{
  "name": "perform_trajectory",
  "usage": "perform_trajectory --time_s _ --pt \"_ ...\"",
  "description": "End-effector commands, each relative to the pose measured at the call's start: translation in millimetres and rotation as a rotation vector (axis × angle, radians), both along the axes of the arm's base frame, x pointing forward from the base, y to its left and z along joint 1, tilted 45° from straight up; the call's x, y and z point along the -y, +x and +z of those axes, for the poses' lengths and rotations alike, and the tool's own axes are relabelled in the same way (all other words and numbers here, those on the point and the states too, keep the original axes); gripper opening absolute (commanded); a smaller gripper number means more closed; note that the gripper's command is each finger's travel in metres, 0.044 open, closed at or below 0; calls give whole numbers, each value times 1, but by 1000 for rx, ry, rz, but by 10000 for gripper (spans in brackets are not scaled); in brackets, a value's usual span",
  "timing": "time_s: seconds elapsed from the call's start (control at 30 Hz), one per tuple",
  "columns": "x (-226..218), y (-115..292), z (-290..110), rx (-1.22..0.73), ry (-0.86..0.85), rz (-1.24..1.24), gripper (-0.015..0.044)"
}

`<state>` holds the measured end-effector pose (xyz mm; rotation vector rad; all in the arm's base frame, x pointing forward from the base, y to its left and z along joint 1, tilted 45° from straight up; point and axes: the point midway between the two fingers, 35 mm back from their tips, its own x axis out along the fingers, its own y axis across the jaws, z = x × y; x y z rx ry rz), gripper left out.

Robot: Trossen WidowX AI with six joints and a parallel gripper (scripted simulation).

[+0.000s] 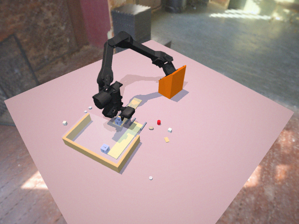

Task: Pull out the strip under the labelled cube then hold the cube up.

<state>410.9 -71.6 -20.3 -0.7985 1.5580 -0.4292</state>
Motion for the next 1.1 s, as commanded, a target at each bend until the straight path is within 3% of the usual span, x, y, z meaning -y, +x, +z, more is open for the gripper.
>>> perform_trajectory --time_s 0.0,0.6,0.73,1.0,1.07 --pt "4 0 -6 -4 0 5 250" --pt "22 -1 -23 -4 -2 5 250" --pt "21 -1 -22 -2 2 -2 145" --pt "21 -1 -22 -2 2 -2 92" --pt "21 -1 -22 -2 2 -2 39"
